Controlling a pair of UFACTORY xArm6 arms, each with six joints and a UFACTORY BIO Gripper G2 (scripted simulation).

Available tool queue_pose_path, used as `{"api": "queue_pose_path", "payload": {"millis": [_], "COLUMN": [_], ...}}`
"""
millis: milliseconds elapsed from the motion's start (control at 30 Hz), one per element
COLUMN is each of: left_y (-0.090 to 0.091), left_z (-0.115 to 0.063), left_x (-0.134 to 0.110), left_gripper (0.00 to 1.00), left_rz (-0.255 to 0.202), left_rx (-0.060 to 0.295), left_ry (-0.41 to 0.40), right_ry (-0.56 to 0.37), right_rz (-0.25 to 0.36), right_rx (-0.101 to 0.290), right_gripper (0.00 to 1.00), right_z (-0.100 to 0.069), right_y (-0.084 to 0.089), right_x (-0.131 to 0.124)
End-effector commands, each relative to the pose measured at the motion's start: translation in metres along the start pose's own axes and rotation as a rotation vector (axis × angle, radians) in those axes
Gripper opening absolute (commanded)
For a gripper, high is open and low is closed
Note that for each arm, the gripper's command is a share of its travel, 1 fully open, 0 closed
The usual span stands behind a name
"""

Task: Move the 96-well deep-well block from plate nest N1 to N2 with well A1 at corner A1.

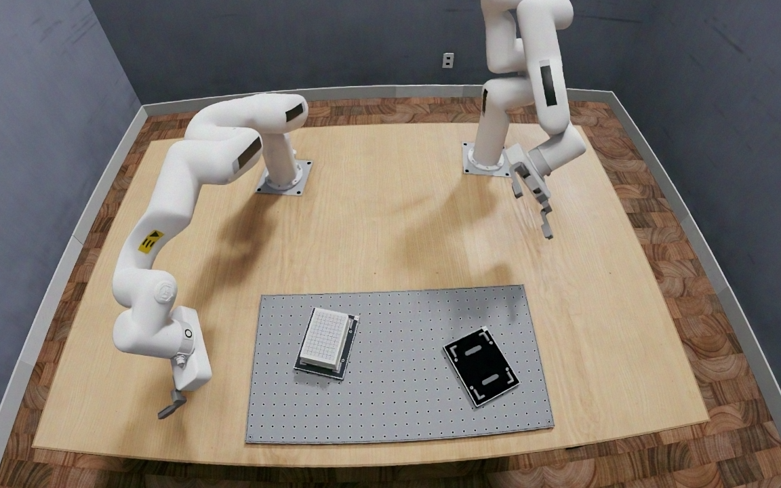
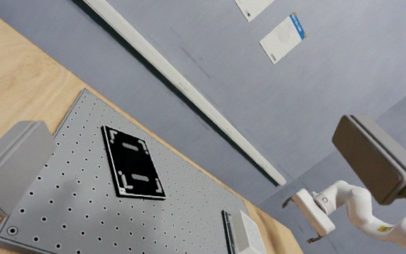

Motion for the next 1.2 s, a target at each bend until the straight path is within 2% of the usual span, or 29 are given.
{"api": "queue_pose_path", "payload": {"millis": [0, 633, 733, 1000, 1167], "left_y": [0.001, 0.001, 0.001, 0.001, 0.001], "left_z": [0.001, 0.001, 0.001, 0.001, 0.001], "left_x": [0.000, 0.000, 0.000, 0.000, 0.000], "left_gripper": [1.00, 1.00, 1.00, 1.00, 1.00], "left_rz": [0.001, 0.001, 0.001, 0.001, 0.001], "left_rx": [-0.002, -0.002, -0.002, -0.002, -0.002], "left_ry": [-0.002, -0.002, -0.002, -0.002, -0.002], "right_ry": [0.003, 0.003, 0.003, 0.003, 0.003], "right_rz": [0.004, 0.004, 0.004, 0.005, 0.005], "right_rx": [-0.003, -0.003, -0.003, -0.003, -0.003], "right_gripper": [1.00, 1.00, 1.00, 1.00, 1.00], "right_z": [-0.001, -0.002, -0.007, -0.029, -0.034], "right_y": [0.003, 0.004, 0.014, 0.055, 0.064], "right_x": [0.001, 0.001, 0.002, 0.007, 0.009]}}
Point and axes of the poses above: on each arm, the point midway between the two finger pads, its own z axis out along the fingers, its own x axis across the jaws, y = z × x, the point moved 10 cm from there along -z, back along the fingers, and after that the axes turned 10 degrees about z, right-handed, at the moved point
